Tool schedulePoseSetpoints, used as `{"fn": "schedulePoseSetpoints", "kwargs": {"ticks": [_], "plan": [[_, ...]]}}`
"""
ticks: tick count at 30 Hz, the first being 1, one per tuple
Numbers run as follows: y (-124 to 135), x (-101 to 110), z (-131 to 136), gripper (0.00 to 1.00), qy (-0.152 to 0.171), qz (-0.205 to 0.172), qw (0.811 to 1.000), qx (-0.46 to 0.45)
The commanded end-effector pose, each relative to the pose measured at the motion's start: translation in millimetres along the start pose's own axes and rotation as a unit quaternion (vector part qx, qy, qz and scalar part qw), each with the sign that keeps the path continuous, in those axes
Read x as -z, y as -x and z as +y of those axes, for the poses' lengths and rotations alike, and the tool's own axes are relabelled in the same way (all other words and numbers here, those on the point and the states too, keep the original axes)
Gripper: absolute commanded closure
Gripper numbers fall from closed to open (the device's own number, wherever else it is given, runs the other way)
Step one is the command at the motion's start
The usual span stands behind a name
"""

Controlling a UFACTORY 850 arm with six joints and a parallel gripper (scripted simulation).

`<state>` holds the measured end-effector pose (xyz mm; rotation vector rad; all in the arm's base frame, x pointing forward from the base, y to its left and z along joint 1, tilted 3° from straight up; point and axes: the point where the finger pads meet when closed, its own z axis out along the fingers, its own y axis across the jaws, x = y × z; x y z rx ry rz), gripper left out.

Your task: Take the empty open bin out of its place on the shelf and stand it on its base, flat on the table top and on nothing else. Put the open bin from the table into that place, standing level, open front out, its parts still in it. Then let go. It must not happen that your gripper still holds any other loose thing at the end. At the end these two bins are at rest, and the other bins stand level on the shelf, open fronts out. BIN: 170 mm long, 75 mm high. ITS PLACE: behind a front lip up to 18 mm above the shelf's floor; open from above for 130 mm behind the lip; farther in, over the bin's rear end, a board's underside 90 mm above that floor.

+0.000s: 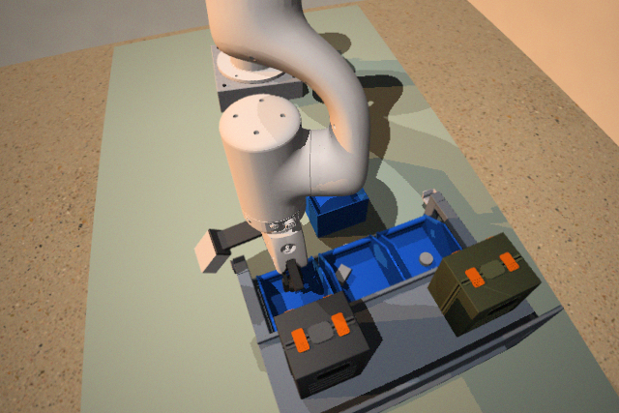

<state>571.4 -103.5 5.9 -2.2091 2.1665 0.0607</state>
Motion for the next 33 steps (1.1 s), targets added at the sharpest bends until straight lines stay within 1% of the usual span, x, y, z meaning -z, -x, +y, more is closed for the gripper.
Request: {"fn": "schedulePoseSetpoints", "kwargs": {"ticks": [1, 15, 33], "plan": [[0, 1, -1, 0.05, -0.001, 0.0, 1.0, 0.0], [0, -1, -1, 0.05, -0.001, 0.0, 1.0, 0.0], [0, -11, -1, 0.05, -0.001, 0.0, 1.0, 0.0]]}}
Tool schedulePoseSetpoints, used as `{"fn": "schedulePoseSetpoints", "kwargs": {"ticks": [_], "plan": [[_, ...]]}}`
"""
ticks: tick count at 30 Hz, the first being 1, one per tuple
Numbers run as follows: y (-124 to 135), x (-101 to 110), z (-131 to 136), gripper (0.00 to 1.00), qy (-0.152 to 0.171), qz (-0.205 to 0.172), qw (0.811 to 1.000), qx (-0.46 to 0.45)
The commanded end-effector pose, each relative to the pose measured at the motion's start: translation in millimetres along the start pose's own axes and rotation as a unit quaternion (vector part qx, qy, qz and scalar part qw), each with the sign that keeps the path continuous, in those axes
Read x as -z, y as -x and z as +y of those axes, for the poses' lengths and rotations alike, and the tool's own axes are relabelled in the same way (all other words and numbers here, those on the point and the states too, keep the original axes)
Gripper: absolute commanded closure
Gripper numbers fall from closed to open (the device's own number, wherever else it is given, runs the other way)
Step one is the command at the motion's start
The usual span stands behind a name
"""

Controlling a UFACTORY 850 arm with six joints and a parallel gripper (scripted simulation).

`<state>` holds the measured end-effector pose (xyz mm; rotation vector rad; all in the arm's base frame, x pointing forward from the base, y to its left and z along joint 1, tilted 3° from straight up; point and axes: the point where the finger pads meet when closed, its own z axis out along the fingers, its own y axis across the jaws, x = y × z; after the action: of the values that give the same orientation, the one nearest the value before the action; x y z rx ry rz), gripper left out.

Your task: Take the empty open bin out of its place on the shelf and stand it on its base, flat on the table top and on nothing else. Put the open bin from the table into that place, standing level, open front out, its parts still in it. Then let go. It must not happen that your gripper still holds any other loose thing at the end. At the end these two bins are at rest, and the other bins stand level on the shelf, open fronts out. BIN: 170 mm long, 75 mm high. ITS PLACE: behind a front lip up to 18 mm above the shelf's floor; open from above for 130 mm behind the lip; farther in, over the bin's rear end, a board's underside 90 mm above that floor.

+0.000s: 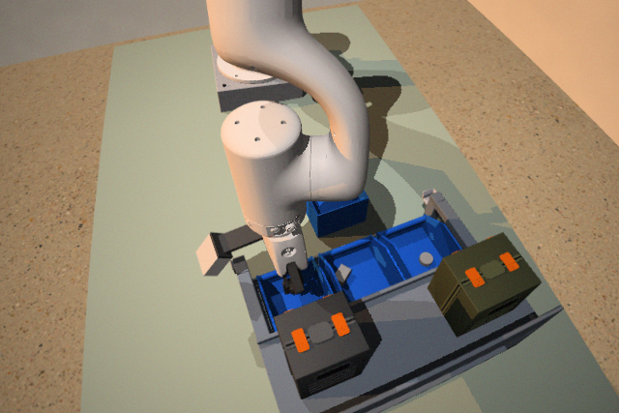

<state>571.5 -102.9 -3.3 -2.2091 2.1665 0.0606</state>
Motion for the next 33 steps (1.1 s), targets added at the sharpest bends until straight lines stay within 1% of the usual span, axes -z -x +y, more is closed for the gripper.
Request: {"fn": "schedulePoseSetpoints", "kwargs": {"ticks": [1, 16, 33], "plan": [[-0.2, -2.6, -1.0, 0.05, -0.001, 0.0, 1.0, 0.0], [-0.2, -9.2, -1.0, 0.05, -0.001, 0.0, 1.0, 0.0], [-0.2, -10.0, -1.0, 0.05, -0.001, 0.0, 1.0, 0.0]]}}
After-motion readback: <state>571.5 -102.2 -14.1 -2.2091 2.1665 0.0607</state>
